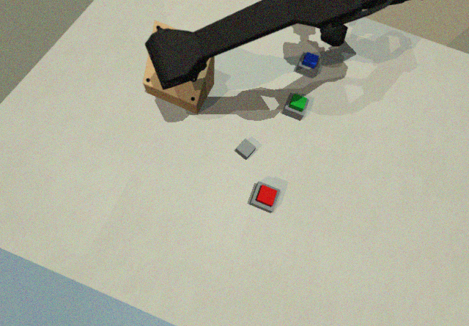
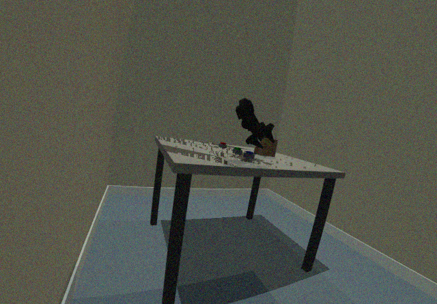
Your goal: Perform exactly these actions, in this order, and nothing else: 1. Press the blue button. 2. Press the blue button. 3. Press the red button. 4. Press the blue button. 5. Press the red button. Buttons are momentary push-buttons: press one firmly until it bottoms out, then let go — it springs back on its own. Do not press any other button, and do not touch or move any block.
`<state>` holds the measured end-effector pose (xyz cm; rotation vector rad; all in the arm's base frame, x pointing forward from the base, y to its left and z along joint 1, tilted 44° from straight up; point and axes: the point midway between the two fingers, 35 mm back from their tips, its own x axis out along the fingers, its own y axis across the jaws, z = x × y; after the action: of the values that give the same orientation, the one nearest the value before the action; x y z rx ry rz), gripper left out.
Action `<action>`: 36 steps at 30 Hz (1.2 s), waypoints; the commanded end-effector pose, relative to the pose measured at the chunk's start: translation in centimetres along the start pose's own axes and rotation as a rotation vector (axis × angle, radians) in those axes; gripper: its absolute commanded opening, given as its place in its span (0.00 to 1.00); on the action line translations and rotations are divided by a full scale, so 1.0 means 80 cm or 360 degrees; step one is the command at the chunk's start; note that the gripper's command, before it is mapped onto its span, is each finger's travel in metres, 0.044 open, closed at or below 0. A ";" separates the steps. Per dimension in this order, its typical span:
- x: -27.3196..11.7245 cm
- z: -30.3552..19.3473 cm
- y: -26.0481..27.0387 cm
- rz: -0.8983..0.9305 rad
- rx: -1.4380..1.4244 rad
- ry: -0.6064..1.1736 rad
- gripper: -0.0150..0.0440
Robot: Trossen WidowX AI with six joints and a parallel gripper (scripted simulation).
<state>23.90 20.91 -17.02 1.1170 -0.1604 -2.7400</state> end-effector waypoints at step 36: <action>-0.057 0.036 0.049 -0.0453 0.3742 0.1146 0.93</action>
<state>24.95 18.59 -13.97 1.7692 -2.5083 -1.7477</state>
